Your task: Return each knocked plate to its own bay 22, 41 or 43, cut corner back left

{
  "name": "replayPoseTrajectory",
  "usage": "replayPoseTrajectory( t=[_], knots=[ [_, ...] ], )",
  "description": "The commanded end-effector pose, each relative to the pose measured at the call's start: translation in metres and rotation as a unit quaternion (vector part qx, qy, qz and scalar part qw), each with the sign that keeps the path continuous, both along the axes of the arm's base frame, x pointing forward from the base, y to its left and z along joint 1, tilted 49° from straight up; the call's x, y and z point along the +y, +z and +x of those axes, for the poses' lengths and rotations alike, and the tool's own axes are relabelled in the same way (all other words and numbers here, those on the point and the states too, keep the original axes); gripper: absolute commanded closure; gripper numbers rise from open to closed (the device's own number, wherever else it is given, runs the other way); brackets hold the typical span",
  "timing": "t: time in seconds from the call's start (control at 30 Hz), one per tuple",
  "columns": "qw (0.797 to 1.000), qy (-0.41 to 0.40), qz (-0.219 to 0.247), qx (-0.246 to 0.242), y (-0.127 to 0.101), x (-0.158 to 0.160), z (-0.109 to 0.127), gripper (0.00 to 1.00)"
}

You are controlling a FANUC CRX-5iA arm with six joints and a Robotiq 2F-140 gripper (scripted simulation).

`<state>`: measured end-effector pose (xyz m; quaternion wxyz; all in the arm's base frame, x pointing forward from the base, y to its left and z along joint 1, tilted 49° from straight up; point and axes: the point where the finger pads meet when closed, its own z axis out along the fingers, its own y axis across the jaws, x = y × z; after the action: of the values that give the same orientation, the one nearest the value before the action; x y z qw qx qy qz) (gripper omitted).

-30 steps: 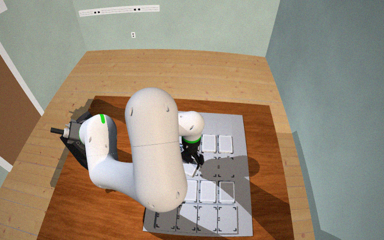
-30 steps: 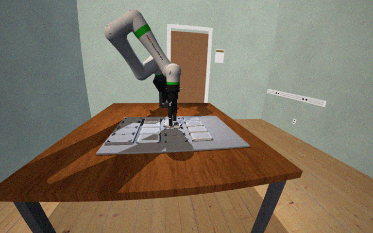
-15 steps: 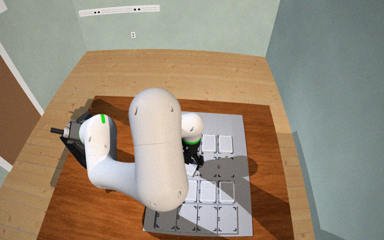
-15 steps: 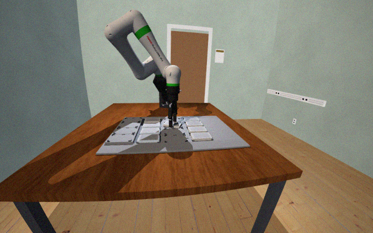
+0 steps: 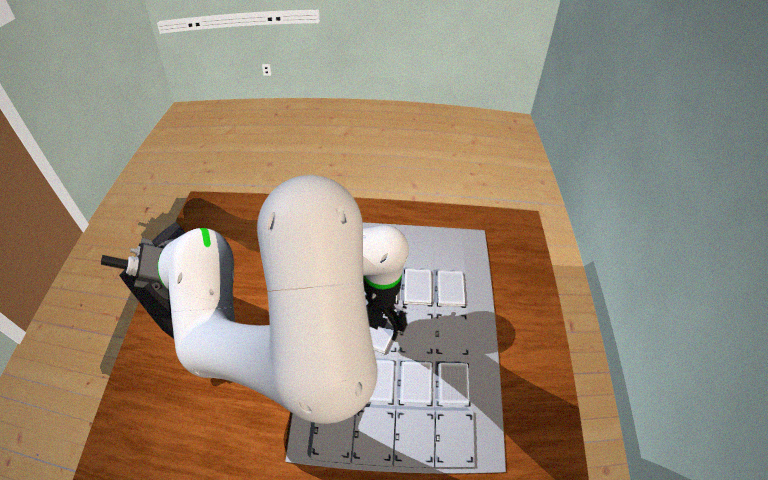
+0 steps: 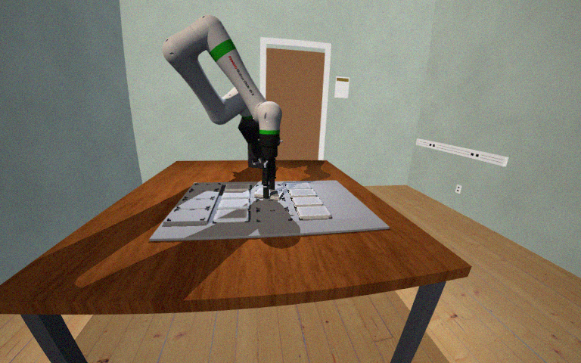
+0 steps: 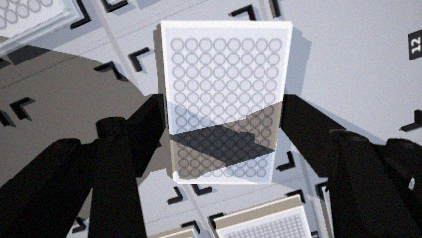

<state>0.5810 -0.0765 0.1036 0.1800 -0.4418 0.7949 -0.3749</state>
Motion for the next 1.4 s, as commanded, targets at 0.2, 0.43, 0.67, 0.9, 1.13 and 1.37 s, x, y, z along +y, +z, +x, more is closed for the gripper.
replayPoseTrajectory(
  t=[0.2,0.43,0.67,0.9,1.13,1.37],
  knots=[
    [1.000,0.000,0.000,0.000,0.0005,0.0004,0.0002,0.38],
    [1.000,0.000,0.000,0.000,0.0005,0.0004,0.0002,0.38],
    [1.000,0.000,0.000,0.000,0.0005,0.0004,0.0002,0.39],
    [1.000,0.000,0.000,0.000,0.0005,0.0004,0.0002,0.39],
    [1.000,0.000,0.000,0.000,0.0005,0.0004,0.0002,0.39],
    [1.000,0.000,0.000,0.000,0.0005,0.0004,0.0002,0.40]
  ],
)
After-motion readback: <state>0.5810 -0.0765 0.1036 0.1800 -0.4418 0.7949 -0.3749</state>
